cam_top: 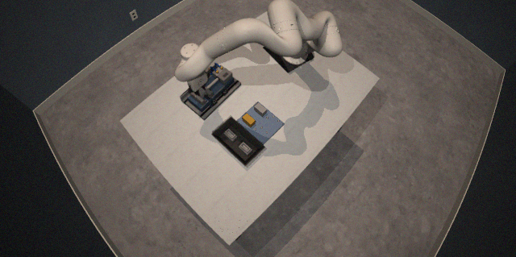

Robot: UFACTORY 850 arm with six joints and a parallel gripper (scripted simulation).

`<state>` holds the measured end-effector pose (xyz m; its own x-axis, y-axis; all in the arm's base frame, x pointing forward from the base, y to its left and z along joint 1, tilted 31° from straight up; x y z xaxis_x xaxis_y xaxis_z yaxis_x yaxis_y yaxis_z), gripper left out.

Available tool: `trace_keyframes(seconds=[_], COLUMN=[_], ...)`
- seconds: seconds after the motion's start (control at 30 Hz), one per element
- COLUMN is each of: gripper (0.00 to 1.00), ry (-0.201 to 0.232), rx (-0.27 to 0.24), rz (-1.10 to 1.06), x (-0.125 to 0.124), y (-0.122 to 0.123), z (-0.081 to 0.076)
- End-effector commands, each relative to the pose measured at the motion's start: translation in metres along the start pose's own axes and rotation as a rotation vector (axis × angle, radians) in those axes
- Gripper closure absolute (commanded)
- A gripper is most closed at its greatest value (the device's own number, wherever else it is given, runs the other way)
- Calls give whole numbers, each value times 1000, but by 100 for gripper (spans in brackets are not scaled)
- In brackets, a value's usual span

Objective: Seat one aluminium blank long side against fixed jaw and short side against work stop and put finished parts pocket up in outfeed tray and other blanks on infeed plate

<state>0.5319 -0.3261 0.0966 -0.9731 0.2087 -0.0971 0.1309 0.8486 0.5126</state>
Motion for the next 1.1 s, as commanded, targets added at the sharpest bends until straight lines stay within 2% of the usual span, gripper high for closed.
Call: trace_keyframes(seconds=[0.0, 1.0, 1.03, 1.07], gripper=[100, 100, 31, 31], ry=[-2, -2, -2, -2], rx=[1, 1, 1, 1], rz=[-1, -1, -1, -1], x=[-1, -1, -1, -1], y=[0, 0, 0, 0], z=[-1, 1, 1, 1])
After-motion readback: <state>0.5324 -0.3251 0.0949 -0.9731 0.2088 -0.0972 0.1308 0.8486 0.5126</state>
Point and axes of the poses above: the point where the finger pads meet when closed, its own z axis out along the fingers, its own x axis across the jaws, y = z × x, the point moved 9 cm from there along -z, back along the fingers, and after that the axes turned 3 degrees about z, right-handed, at the moved point
